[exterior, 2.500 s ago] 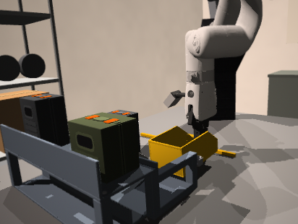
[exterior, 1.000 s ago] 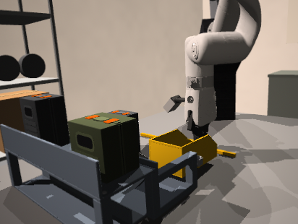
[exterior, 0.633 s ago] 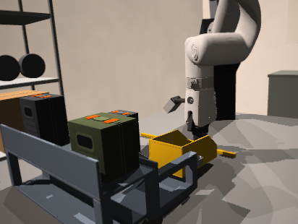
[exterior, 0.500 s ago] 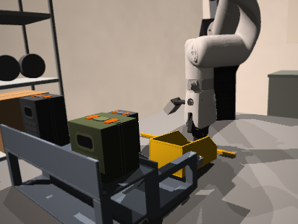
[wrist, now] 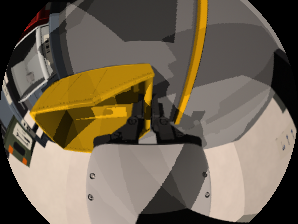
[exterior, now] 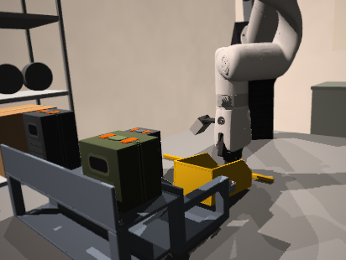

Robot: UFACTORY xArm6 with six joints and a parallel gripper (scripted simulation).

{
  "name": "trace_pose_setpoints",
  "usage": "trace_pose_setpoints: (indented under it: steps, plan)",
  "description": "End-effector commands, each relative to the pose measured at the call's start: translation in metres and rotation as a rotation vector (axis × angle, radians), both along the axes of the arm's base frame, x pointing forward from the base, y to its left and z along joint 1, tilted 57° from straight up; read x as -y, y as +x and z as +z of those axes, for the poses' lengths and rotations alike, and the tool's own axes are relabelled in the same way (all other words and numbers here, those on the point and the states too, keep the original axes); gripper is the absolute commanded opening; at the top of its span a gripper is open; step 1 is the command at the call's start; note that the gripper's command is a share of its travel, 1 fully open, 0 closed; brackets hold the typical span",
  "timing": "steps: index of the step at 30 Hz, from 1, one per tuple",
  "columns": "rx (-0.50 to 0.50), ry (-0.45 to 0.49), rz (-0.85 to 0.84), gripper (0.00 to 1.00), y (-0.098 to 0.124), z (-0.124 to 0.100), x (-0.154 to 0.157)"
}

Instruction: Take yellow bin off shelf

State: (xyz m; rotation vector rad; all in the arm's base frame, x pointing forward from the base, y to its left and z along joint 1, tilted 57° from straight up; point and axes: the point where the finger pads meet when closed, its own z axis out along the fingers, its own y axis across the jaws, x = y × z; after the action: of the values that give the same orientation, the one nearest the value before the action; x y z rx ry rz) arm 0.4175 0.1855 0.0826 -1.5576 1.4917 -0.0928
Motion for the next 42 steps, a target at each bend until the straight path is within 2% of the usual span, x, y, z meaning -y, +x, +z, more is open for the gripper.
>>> trace_pose_setpoints:
  steps: [1, 12, 13, 42]
  plan:
    - [0.0, 0.0, 0.0, 0.0, 0.0025, -0.0021, -0.002]
    - [0.0, 0.0, 0.0, 0.0, 0.0025, -0.0021, -0.002]
    - [0.0, 0.0, 0.0, 1.0, 0.0025, -0.0021, -0.002]
    - [0.0, 0.0, 0.0, 1.0, 0.0025, -0.002, -0.002]
